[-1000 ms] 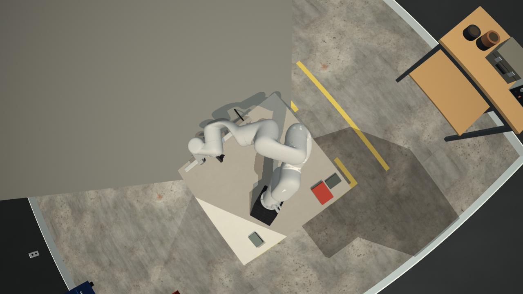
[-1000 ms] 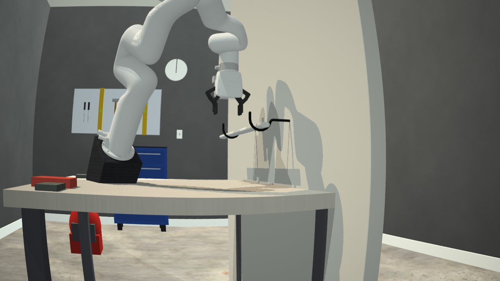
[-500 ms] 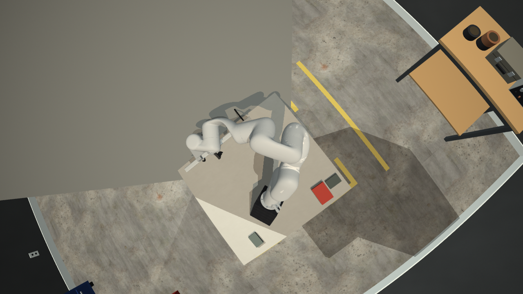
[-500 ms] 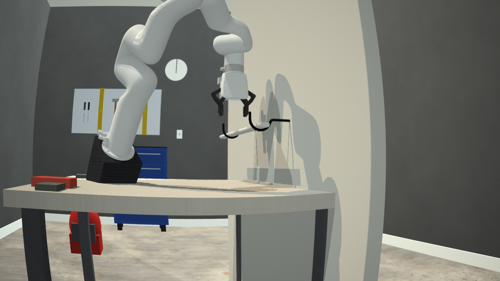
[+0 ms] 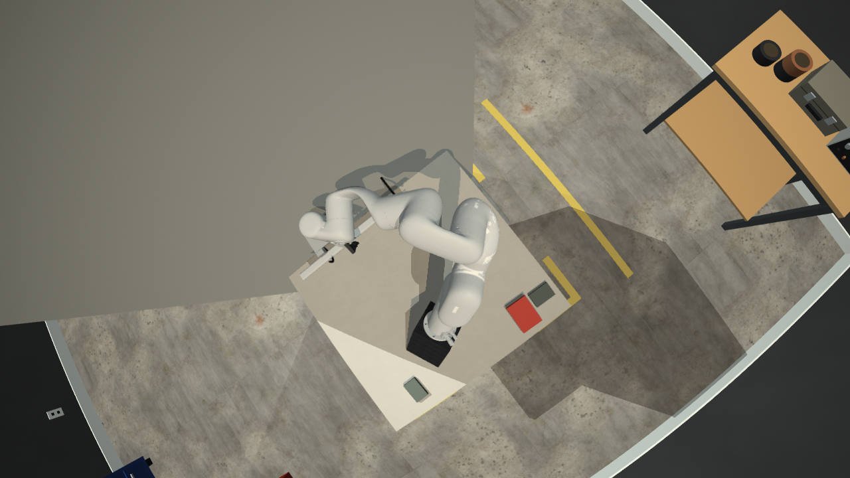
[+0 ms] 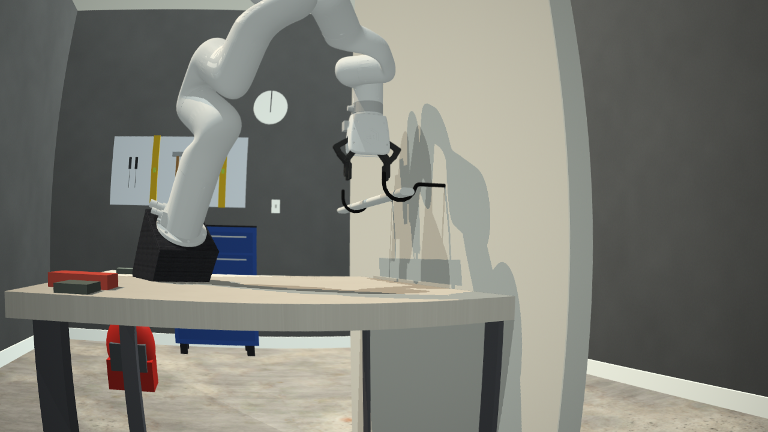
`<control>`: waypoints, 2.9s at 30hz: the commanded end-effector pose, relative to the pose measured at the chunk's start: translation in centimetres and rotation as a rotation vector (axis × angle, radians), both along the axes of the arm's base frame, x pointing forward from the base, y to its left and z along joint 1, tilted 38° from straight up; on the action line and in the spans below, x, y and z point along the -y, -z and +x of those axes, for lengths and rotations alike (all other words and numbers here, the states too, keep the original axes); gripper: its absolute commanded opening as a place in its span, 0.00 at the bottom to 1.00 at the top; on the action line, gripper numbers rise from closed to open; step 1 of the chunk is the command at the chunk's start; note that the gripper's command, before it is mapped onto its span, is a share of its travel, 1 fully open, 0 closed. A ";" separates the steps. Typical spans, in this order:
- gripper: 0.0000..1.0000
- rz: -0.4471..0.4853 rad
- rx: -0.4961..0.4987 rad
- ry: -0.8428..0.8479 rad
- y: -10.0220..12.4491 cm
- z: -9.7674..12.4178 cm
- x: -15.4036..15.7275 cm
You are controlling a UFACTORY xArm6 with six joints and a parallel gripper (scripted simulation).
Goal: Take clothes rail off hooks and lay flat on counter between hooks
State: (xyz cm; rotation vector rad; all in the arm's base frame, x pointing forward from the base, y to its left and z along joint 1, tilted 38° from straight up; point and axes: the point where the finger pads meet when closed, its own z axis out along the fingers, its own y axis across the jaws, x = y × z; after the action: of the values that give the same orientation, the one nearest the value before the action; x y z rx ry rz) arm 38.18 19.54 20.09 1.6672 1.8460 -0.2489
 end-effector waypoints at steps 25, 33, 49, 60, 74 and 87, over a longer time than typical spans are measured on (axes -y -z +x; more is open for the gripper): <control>1.00 0.003 0.002 -0.001 0.4 0.8 0.2; 1.00 0.002 0.002 -0.001 0.7 0.9 0.4; 1.00 0.002 0.002 -0.001 1.4 1.2 0.9; 1.00 0.002 0.002 -0.001 2.0 1.5 1.3; 1.00 0.002 0.002 -0.001 2.7 1.7 1.8; 1.00 0.002 0.002 -0.001 3.2 1.9 2.1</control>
State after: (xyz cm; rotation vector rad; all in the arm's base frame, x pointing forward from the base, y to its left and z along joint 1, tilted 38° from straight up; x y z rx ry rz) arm 40.00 17.41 16.94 1.6673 1.8460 -0.2493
